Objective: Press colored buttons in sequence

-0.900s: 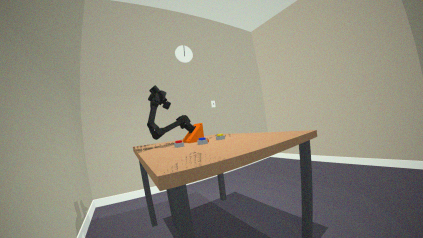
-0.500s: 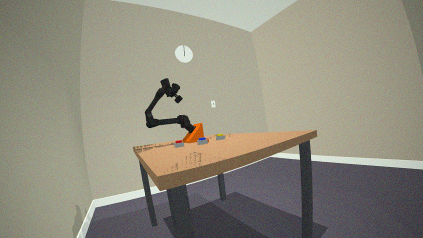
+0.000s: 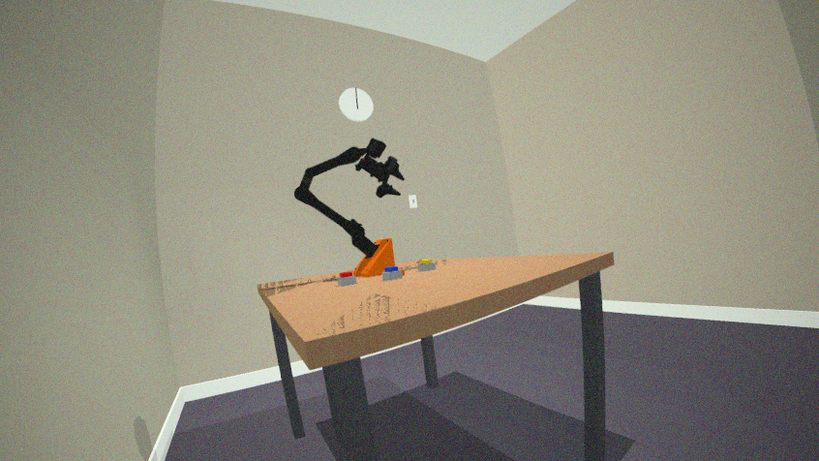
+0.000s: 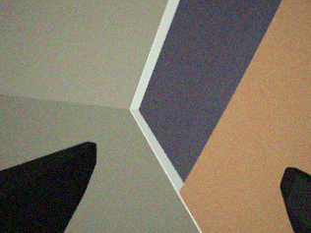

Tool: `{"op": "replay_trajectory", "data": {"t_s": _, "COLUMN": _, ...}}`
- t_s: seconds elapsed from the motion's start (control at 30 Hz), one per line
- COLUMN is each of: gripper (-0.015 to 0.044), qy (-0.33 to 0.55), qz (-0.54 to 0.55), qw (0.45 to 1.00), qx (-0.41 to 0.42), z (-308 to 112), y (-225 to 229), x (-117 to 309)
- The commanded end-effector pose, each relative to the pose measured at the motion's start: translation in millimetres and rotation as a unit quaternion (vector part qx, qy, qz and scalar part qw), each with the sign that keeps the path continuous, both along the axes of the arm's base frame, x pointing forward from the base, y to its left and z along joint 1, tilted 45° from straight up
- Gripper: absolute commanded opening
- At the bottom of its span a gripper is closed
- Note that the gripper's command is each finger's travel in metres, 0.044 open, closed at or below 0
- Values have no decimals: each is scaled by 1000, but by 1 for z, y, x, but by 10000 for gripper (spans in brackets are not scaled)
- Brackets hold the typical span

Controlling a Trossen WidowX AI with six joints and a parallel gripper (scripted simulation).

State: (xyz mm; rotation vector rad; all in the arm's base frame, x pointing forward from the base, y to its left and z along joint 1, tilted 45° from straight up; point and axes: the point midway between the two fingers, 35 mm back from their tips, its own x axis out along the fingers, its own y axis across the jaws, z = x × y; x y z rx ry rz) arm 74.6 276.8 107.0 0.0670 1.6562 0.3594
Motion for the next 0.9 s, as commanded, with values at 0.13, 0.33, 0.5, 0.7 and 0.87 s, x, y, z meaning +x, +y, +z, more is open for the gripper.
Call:
{"op": "replay_trajectory", "data": {"t_s": 0.13, "gripper": 400, "qy": -55, "qz": -89, "qw": 964, "qx": -245, "z": -78, "y": -60, "x": 93}}
{"op": "replay_trajectory", "data": {"t_s": 0.33, "gripper": 400, "qy": -55, "qz": -103, "qw": 896, "qx": -429, "z": -126, "y": -132, "x": 140}}
{"op": "replay_trajectory", "data": {"t_s": 0.5, "gripper": 400, "qy": -45, "qz": -93, "qw": 861, "qx": -497, "z": -142, "y": -164, "x": 152}}
{"op": "replay_trajectory", "data": {"t_s": 0.7, "gripper": 295, "qy": -46, "qz": -93, "qw": 861, "qx": -497, "z": -171, "y": -191, "x": 150}}
{"op": "replay_trajectory", "data": {"t_s": 0.87, "gripper": 164, "qy": -46, "qz": -94, "qw": 861, "qx": -498, "z": -186, "y": -207, "x": 147}}
